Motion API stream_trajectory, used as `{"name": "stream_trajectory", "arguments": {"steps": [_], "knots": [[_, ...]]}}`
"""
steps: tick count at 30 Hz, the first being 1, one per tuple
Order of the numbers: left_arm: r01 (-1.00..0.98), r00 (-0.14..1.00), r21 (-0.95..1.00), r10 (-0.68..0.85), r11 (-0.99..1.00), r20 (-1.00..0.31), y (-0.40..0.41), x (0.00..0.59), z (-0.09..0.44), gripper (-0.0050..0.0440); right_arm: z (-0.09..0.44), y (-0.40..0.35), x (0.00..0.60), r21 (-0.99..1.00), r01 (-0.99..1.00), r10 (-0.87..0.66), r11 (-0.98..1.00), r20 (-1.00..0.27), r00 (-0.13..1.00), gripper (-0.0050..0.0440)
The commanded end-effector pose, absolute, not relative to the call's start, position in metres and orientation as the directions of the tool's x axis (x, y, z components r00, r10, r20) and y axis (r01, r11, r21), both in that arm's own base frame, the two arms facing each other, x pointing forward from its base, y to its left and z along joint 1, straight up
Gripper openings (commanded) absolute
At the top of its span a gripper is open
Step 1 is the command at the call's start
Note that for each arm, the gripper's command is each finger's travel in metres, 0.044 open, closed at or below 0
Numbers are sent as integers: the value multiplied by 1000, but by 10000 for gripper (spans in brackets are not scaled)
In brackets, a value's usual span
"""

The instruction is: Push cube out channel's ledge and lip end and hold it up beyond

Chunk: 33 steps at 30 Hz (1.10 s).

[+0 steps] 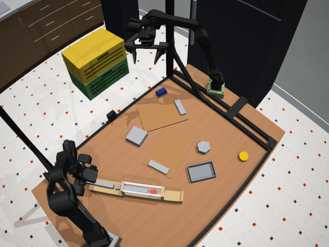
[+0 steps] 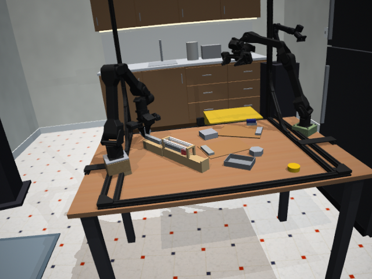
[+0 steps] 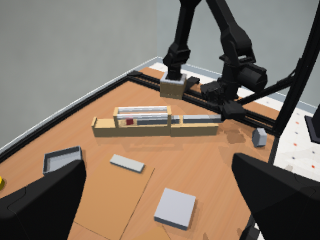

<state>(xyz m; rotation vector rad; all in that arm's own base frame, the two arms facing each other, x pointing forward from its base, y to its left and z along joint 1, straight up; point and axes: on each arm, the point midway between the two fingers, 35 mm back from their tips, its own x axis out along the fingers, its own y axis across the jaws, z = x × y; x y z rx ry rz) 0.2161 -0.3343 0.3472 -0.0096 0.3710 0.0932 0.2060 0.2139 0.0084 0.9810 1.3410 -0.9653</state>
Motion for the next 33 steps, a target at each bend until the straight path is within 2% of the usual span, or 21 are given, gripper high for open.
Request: {"name": "stream_trajectory", "arguments": {"steps": [1,7,33], "knots": [[-94,929,8,91,996,-360,-334,216,347,400,9,214,206,9,950,7,311,-1000,7,63],[-94,929,8,91,996,-360,-334,216,347,400,9,214,206,9,950,7,311,-1000,7,40],[-94,929,8,91,996,-360,-334,216,347,400,9,184,211,0,951,0,309,-1000,0,40]]}}
